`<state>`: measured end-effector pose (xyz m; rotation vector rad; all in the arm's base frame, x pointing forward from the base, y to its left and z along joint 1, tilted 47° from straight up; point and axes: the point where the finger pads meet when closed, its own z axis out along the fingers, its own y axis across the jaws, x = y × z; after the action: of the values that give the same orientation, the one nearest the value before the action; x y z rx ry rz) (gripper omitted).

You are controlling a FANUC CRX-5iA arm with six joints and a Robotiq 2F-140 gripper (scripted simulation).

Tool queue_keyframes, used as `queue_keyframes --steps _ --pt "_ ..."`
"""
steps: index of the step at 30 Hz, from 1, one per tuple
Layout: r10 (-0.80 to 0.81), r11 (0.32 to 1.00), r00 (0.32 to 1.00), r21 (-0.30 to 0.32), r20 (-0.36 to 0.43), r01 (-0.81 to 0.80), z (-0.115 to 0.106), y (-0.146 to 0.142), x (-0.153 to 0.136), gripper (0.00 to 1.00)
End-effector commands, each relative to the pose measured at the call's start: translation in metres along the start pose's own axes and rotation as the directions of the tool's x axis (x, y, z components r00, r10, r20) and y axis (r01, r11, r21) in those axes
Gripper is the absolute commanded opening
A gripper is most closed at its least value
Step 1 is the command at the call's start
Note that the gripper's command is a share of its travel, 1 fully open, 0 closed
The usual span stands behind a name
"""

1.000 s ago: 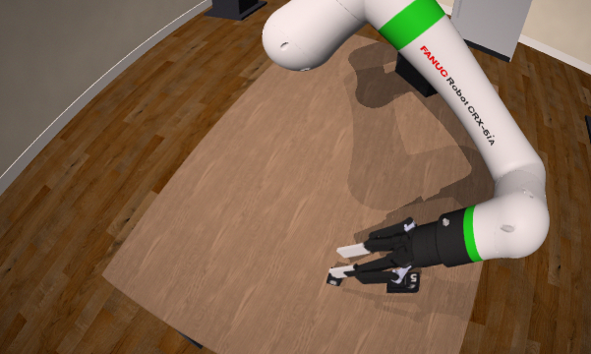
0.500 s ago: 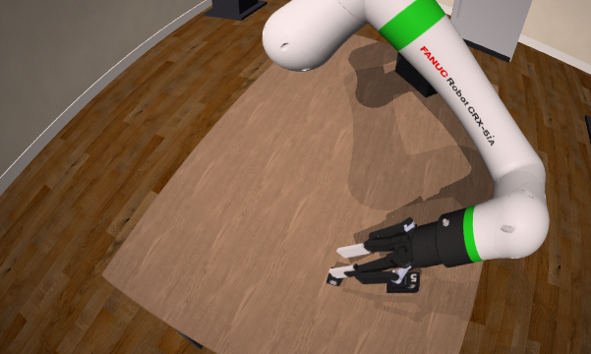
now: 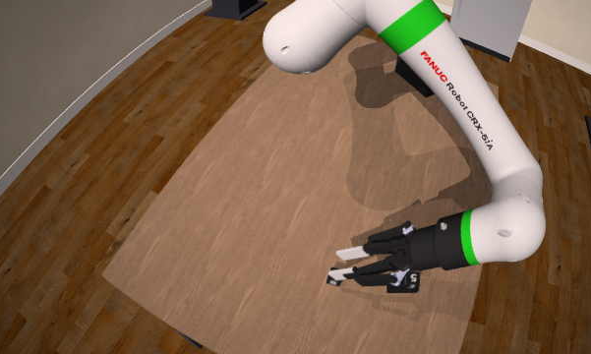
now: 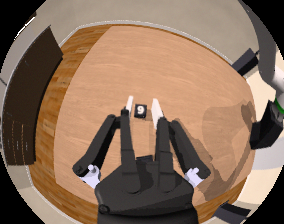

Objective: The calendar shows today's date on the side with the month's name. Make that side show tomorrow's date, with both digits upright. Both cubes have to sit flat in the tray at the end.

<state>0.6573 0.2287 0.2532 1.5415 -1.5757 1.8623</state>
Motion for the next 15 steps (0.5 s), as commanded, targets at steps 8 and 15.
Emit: queue_keyframes --steps 8,15 --pt "0.0 1.0 1.0 0.0 0.0 0.0 0.012 0.0 -0.012 0.35" --pt "0.0 1.0 1.0 0.0 0.0 0.0 0.019 0.0 -0.019 0.35"
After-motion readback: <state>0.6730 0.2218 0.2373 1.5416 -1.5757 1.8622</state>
